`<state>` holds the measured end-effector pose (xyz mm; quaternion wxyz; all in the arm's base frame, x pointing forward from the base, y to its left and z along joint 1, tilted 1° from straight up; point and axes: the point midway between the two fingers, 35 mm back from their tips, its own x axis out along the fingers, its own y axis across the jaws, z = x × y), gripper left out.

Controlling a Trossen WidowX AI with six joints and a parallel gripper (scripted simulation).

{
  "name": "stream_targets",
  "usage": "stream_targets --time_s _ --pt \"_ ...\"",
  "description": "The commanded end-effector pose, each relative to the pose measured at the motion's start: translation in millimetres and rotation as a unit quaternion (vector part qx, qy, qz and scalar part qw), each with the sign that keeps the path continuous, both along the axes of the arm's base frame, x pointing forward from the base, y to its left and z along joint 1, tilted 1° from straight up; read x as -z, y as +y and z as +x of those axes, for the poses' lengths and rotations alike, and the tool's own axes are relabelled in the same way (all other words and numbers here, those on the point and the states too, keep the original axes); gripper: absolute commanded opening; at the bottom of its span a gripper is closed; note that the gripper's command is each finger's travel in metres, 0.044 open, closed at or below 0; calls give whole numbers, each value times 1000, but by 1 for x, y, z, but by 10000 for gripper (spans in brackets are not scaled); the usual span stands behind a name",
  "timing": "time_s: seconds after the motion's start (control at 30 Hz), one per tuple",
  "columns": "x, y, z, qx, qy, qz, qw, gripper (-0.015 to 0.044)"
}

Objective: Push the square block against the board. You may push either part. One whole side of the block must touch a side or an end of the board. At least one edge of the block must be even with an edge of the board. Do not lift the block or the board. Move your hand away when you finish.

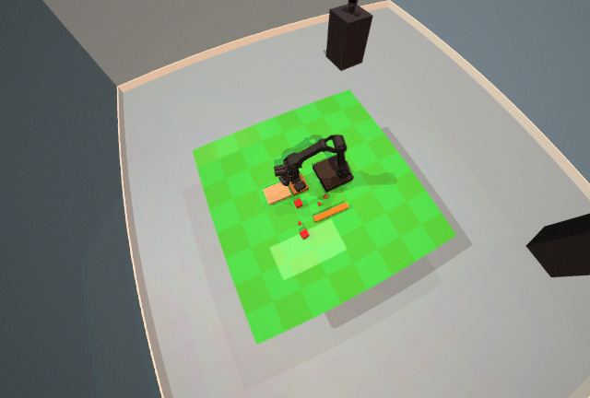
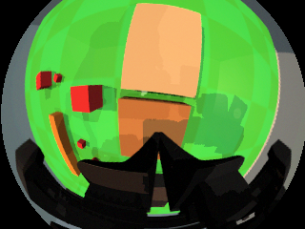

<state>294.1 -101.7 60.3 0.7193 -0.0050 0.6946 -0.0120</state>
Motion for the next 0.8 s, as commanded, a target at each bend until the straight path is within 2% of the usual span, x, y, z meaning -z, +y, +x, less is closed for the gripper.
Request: stream_targets --time_s 0.0,0.37,0.77 --pt "0 10 -1 -76 2 -2 997 0" --pt "1 33 -1 -263 7 -7 965 0" --pt "2 58 -4 -456 12 -12 890 0"
